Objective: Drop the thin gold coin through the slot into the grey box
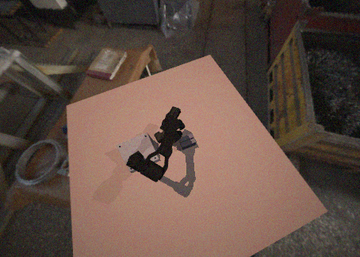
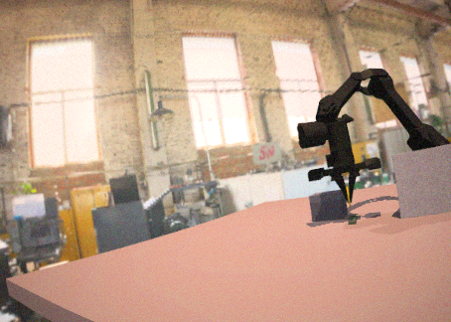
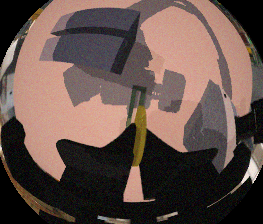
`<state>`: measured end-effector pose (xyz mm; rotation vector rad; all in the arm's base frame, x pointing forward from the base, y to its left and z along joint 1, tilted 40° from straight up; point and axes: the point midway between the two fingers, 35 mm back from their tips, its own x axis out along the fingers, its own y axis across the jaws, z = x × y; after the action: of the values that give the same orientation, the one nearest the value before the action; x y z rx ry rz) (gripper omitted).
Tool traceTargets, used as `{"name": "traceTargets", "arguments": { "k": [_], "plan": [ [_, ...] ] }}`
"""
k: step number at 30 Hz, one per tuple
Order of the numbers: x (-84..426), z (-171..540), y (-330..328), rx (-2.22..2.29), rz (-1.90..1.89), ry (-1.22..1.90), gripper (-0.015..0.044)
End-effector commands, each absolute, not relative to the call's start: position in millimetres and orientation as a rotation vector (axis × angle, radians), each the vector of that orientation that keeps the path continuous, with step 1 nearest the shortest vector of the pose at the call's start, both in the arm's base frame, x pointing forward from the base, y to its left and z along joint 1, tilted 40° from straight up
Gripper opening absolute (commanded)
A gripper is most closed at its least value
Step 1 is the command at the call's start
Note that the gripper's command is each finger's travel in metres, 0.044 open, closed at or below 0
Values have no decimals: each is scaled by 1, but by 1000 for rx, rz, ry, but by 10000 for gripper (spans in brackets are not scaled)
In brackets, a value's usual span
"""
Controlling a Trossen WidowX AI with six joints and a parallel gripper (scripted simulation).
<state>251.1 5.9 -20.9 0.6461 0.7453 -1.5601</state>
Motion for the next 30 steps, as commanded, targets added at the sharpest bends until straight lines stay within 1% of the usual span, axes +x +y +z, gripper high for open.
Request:
{"name": "traceTargets", "arguments": {
  "k": [1, 21, 30],
  "plan": [
    [256, -10, 16, 667, -1553, 738, 0],
    [256, 23, 40, 661, -1552, 741, 0],
    [255, 22, 41, 448, -1411, 944, 0]
  ]
}}
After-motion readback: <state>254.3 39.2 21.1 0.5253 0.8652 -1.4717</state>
